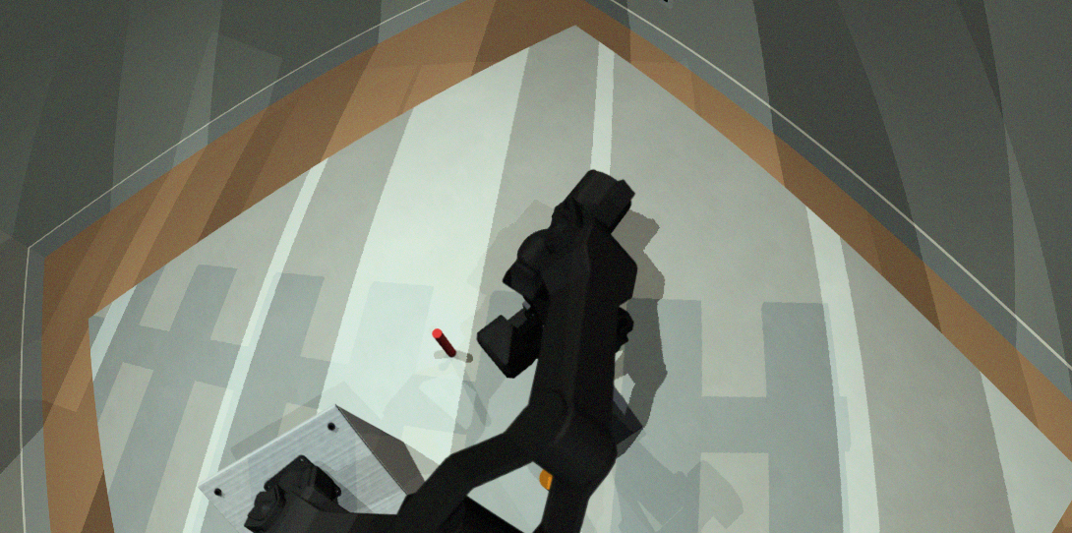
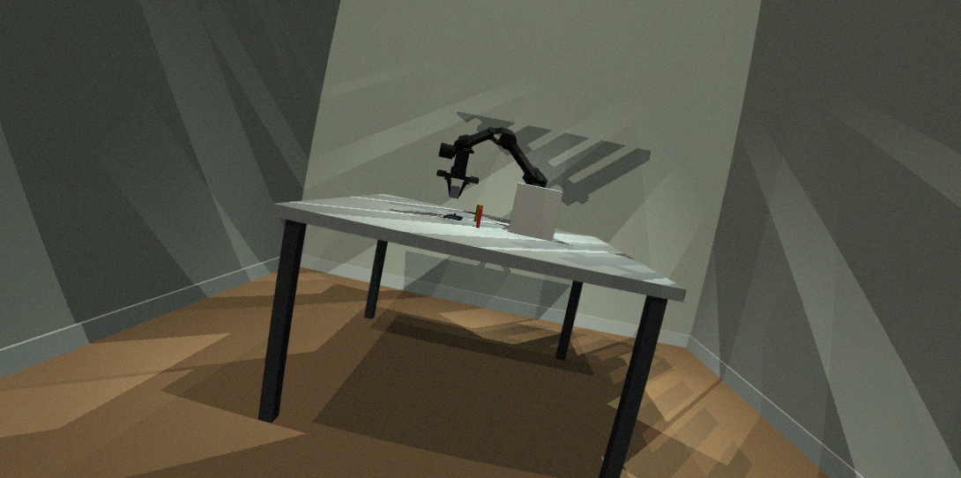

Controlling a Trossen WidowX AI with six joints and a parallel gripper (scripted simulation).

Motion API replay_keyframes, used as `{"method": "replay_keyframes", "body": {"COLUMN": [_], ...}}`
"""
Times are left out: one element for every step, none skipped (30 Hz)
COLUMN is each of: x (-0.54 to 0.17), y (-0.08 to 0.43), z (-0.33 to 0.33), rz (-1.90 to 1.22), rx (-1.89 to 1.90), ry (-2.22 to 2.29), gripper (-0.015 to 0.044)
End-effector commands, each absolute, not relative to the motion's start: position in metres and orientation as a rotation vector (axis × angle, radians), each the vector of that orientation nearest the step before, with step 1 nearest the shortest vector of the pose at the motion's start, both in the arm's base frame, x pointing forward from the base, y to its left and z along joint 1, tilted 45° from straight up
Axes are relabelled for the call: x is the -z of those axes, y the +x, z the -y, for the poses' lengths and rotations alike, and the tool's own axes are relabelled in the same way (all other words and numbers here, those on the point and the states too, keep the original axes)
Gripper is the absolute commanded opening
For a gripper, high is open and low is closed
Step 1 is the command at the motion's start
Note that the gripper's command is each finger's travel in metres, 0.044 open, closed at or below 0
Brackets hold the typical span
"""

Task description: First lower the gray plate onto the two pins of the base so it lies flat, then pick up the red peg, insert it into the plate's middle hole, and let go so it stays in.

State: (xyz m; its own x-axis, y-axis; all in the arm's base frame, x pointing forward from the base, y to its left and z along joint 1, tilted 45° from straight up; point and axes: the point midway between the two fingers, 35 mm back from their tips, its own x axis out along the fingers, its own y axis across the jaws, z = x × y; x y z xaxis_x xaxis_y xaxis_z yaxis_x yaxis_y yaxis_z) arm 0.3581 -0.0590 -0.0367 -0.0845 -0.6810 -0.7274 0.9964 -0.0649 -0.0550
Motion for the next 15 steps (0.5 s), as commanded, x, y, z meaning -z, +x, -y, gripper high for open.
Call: {"method": "replay_keyframes", "body": {"x": [0.032,0.032,0.031,0.030,0.029,0.028,0.027,0.026,0.025,0.024,0.023,0.022,0.021,0.020,0.019], "y": [0.356,0.356,0.355,0.355,0.354,0.354,0.353,0.353,0.352,0.352,0.351,0.350,0.350,0.349,0.348], "z": [0.073,0.076,0.079,0.082,0.086,0.089,0.092,0.095,0.098,0.101,0.104,0.107,0.110,0.113,0.116], "rz": [-0.650,-0.646,-0.642,-0.638,-0.634,-0.630,-0.626,-0.622,-0.617,-0.613,-0.608,-0.604,-0.599,-0.595,-0.590], "rx": [1.564,1.566,1.568,1.570,1.572,1.575,1.577,1.579,1.581,1.584,1.586,1.588,1.591,1.593,1.596], "ry": [0.632,0.635,0.638,0.641,0.645,0.648,0.651,0.654,0.657,0.660,0.663,0.666,0.668,0.671,0.674], "gripper": [0.0000,0.0000,0.0000,0.0000,0.0000,0.0000,0.0000,0.0000,0.0000,0.0000,0.0000,0.0000,0.0000,0.0000,0.0000]}}
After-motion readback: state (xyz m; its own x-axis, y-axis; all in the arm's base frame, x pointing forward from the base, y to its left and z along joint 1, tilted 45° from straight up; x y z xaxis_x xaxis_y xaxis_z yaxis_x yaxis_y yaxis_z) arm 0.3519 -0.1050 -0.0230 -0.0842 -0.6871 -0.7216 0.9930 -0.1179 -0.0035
